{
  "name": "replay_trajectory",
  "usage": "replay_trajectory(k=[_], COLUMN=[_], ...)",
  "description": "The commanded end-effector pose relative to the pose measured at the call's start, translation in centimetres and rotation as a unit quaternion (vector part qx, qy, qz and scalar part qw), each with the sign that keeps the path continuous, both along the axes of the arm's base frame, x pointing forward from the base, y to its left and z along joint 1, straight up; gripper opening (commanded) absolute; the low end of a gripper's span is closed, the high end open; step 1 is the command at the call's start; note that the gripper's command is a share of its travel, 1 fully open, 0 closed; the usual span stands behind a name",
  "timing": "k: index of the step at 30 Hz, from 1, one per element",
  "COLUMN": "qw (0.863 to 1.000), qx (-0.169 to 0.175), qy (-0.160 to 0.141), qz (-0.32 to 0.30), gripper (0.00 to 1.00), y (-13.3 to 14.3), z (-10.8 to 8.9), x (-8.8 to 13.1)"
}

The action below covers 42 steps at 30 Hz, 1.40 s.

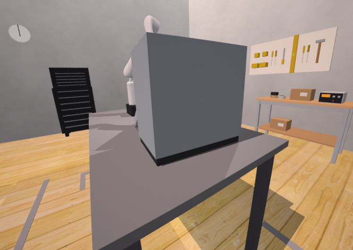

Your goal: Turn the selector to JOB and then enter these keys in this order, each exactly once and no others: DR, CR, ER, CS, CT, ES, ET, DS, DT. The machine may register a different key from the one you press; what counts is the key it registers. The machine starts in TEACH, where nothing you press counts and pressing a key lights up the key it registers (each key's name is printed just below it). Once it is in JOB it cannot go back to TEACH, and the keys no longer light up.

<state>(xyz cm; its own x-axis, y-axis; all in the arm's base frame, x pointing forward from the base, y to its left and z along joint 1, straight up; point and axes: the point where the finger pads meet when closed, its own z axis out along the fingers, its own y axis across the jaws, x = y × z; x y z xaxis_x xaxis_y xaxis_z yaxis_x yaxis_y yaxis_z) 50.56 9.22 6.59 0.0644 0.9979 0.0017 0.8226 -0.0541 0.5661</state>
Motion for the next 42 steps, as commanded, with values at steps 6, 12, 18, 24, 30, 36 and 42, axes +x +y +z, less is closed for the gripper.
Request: replay_trajectory(k=[6,12,18,24,30,36,42], qw=[1.0,1.0,1.0,1.0,1.0,1.0,1.0], qx=[0.001,0.001,0.001,0.001,0.001,0.001,0.001], qy=[-0.001,-0.001,-0.001,-0.001,-0.001,-0.001,-0.001], qz=[0.0,0.0,0.0,0.0,0.0,0.0,0.0], gripper=[0.1,0.1,0.1,0.1,0.1,0.1,0.1], y=[0.02,0.02,0.02,0.02,0.02,0.02,0.01], z=[-0.74,-0.86,-0.86,-0.86,-0.86,-0.91,-1.03], x=[0.65,0.73,0.73,0.73,0.73,0.77,0.85])
